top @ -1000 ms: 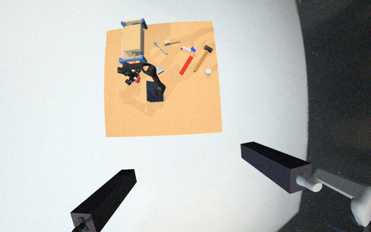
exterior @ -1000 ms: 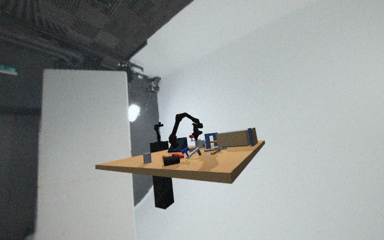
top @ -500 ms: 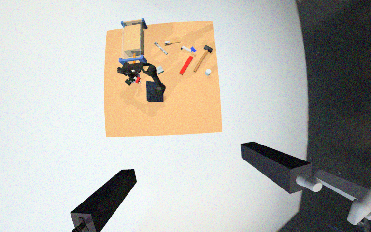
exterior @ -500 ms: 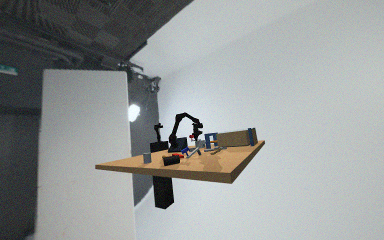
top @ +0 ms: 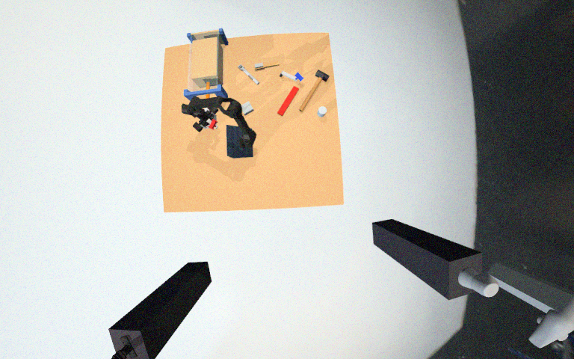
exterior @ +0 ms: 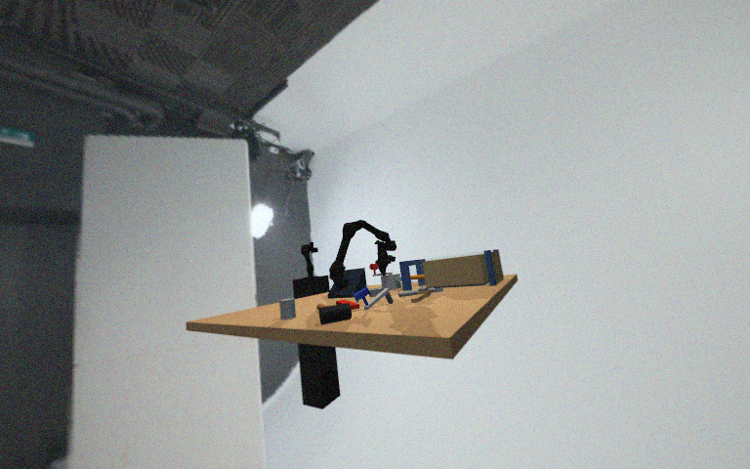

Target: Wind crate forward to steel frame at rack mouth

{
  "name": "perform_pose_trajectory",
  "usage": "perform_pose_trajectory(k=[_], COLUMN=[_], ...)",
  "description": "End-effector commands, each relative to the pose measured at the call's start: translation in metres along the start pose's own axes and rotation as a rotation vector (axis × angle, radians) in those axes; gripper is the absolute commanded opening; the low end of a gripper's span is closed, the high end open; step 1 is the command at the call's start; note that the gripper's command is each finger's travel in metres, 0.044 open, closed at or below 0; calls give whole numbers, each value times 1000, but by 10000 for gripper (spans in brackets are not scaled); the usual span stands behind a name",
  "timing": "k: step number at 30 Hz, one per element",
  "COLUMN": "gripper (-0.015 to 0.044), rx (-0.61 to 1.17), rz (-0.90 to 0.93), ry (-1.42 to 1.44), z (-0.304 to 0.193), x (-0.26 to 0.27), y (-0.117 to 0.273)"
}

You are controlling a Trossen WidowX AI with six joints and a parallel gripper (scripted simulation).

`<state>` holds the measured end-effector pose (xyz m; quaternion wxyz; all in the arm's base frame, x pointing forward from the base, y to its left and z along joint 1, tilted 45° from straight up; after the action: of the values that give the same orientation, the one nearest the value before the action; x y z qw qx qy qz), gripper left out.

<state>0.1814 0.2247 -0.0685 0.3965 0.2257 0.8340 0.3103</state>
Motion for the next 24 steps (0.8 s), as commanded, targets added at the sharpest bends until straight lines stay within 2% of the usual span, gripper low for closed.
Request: perform_pose_trajectory(k=[1, 24], gripper=[0, 0], rx=[8, 8], rz=[4, 1], ry=[-9, 25], z=[0, 0], x=[1, 0], y=[-4, -4])
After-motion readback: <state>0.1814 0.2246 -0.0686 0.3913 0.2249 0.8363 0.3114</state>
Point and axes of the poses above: the point midway between the two fingers, 35 mm back from their tips, its own y axis back along the fingers, its own x axis across the jaws, z = x × y, the point moved 6 cm from there along y, back along the fingers, and after that the axes turned 6 degrees about -y, right-handed, at the moved point
